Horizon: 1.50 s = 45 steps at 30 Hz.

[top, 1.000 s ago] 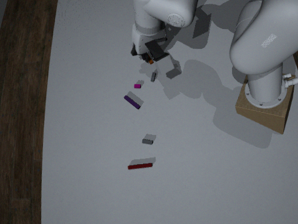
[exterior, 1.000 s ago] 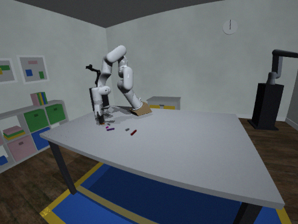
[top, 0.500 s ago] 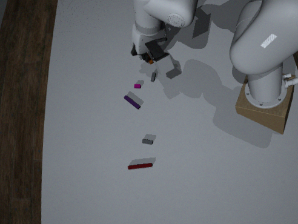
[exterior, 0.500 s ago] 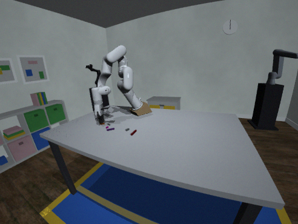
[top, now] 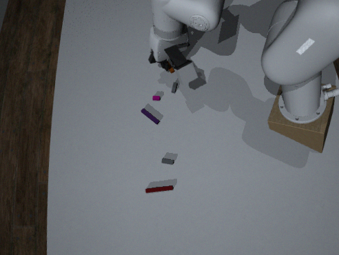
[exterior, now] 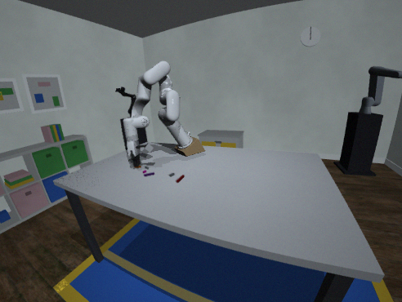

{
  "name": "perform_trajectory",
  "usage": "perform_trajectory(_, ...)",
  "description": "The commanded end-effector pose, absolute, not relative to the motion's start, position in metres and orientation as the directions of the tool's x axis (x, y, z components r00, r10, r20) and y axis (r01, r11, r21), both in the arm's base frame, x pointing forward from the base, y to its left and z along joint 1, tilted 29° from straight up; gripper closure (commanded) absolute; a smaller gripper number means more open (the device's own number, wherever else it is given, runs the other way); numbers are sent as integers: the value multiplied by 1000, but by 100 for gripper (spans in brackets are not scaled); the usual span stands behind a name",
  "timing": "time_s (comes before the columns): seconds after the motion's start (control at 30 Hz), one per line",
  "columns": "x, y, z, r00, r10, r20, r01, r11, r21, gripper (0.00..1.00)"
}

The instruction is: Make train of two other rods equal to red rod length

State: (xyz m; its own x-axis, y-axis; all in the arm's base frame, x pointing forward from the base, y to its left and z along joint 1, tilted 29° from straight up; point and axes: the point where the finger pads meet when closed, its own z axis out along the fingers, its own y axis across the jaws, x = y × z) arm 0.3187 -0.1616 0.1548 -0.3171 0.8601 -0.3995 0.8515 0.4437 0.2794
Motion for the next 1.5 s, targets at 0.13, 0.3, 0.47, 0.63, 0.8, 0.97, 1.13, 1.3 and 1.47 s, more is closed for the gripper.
perform_trajectory(0.13, 319, -162, 156, -316, 860, -401, 851, 444, 281, 76)
perform_trajectory(0.3, 319, -162, 156, -316, 860, -401, 851, 444, 281, 76)
perform_trajectory(0.47, 319, -162, 156, -316, 860, -401, 851, 444, 281, 76)
perform_trajectory(0.63, 319, -162, 156, -316, 860, -401, 851, 444, 281, 76)
perform_trajectory(0.8, 319, -162, 156, -316, 860, -401, 851, 444, 281, 76)
perform_trajectory(0.97, 319, -162, 156, -316, 860, -401, 851, 444, 281, 76)
perform_trajectory(1.13, 319, -162, 156, -316, 860, -401, 851, 444, 281, 76)
perform_trajectory(1.3, 320, -162, 155, -316, 860, -401, 851, 444, 281, 76)
perform_trajectory(1.47, 321, -163, 152, -316, 860, -401, 851, 444, 281, 76)
